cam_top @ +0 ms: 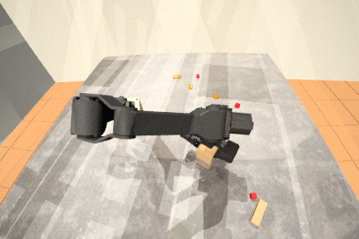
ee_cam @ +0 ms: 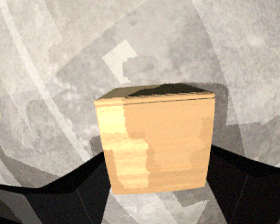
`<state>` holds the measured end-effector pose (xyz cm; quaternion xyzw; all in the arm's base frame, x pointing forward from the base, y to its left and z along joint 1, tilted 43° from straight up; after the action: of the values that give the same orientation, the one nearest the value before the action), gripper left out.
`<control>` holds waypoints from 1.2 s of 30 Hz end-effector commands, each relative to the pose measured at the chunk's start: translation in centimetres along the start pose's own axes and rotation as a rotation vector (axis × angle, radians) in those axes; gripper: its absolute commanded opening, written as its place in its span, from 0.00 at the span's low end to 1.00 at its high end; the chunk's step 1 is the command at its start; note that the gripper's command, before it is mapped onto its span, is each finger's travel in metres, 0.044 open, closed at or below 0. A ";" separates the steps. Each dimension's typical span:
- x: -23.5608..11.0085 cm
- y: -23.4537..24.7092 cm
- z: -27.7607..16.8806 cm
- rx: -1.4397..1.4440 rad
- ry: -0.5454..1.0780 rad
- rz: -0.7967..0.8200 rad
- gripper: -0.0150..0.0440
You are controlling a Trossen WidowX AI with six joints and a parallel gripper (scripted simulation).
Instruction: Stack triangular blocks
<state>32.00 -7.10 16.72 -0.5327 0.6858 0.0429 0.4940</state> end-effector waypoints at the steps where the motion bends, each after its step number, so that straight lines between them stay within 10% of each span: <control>1: 0.0 0.0 0.0 -0.004 -0.002 0.001 0.25; 19: 0.0 0.0 0.1 0.000 0.005 0.001 0.25; 36: 0.0 0.0 0.1 -0.003 0.002 0.000 1.00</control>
<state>32.03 -7.06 16.66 -0.5334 0.6865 0.0439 0.4923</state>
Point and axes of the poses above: the point midway between the two fingers, 35 mm back from their tips, its own x axis out along the fingers, its own y axis across the jaws, z = x × y, the point moved 8 cm from there along -x, back along the fingers, and after that the axes turned 6 degrees about x, right-handed, at the moved point
